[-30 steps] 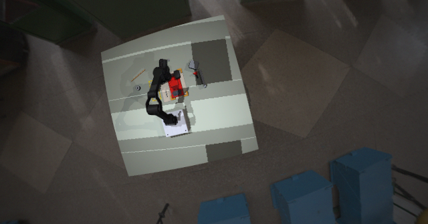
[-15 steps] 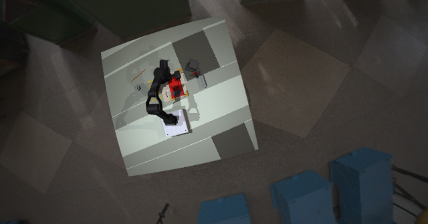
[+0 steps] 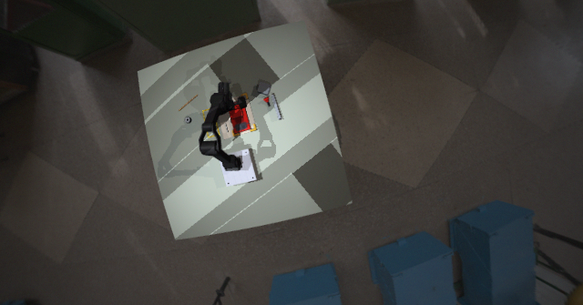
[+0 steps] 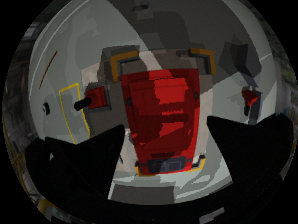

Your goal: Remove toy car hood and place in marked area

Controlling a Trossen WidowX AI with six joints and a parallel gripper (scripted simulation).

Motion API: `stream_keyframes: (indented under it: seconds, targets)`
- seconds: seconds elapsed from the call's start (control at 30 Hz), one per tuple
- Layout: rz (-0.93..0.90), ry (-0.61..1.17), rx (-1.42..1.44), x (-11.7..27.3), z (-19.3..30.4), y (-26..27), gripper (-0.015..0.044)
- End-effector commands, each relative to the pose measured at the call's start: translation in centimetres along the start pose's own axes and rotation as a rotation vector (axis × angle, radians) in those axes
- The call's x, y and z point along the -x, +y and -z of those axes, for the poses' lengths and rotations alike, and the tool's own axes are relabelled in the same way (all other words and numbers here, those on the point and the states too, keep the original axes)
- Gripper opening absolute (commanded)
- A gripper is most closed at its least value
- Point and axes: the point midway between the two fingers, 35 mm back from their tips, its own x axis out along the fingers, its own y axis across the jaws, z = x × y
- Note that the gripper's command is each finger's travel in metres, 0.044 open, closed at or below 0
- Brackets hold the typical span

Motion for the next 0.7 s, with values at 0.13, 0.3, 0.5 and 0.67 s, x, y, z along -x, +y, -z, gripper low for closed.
stream_keyframes:
  seconds: [0.13, 0.3, 0.5, 0.67]
  targets:
    - [0.001, 0.01, 0.0, -0.86, 0.27, 0.01, 0.044]
    - [0.001, 0.01, 0.0, -1.19, 0.33, 0.02, 0.044]
    - [0.001, 0.01, 0.0, -1.35, 0.36, 0.02, 0.044]
    - [0.001, 0.01, 0.0, -1.47, 0.36, 0.02, 0.044]
